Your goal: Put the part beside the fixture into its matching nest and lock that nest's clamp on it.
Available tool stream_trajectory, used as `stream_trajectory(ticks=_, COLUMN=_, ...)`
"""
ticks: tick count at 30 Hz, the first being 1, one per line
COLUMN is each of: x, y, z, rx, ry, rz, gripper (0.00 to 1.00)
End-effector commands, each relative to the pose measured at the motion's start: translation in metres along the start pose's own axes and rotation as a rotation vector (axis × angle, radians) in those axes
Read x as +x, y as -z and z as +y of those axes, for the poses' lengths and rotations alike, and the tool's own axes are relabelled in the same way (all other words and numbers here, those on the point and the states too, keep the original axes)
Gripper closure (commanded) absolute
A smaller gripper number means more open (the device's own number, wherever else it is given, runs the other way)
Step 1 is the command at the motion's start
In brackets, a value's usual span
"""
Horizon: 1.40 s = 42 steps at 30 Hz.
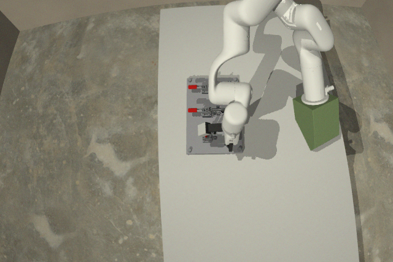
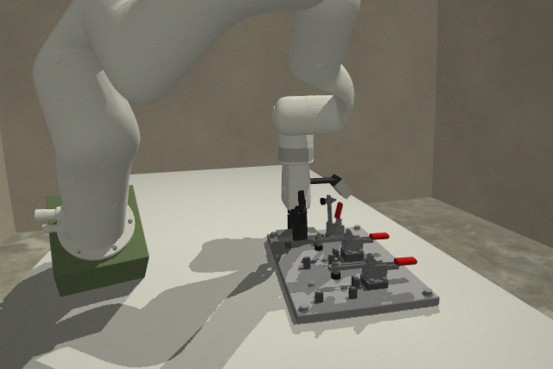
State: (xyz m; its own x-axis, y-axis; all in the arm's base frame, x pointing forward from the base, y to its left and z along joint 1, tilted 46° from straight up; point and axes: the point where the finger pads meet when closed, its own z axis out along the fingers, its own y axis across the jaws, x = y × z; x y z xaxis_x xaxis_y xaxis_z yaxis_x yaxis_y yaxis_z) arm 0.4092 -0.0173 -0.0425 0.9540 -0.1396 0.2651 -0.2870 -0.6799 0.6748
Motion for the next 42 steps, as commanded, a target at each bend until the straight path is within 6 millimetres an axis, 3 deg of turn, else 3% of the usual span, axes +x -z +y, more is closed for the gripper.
stream_trajectory(ticks=1, x=0.0014, y=0.0000, z=-0.0003, rx=0.002, ry=-0.001, rz=0.002, gripper=1.00)
stream_trajectory(ticks=42, x=0.0042, y=-0.0040, z=0.0025, rx=0.002, ry=-0.001, rz=0.002, gripper=1.00)
